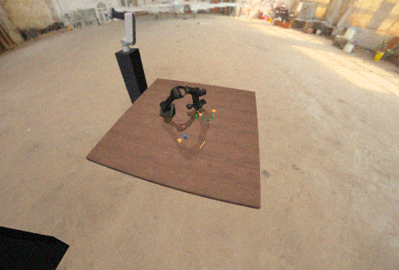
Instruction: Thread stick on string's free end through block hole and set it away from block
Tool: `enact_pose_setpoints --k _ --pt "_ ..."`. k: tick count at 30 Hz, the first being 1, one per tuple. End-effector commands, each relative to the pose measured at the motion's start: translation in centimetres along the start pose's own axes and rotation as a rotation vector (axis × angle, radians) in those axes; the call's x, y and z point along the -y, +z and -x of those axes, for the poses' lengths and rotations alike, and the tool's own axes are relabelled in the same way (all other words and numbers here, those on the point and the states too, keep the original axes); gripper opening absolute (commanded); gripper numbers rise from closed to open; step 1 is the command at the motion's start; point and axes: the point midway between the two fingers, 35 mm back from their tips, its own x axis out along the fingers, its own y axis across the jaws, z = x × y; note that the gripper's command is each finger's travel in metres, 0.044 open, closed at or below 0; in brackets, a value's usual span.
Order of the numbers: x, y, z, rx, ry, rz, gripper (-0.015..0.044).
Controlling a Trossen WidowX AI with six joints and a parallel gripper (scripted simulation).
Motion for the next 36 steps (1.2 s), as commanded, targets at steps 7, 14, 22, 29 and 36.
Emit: enact_pose_setpoints --k 7,14,22,29,36 --pt "0.4 -1.2 0.0 -0.005 0.004 0.003 0.0" --pt "0.5 -1.8 0.1 -0.005 0.009 0.002 0.0" --pt "0.5 -2.5 0.2 -0.005 0.015 0.002 0.0" --pt "0.3 -3.1 0.2 -0.006 0.02 0.001 0.0" --pt "0.2 -3.7 0.2 -0.007 0.024 0.001 0.0"
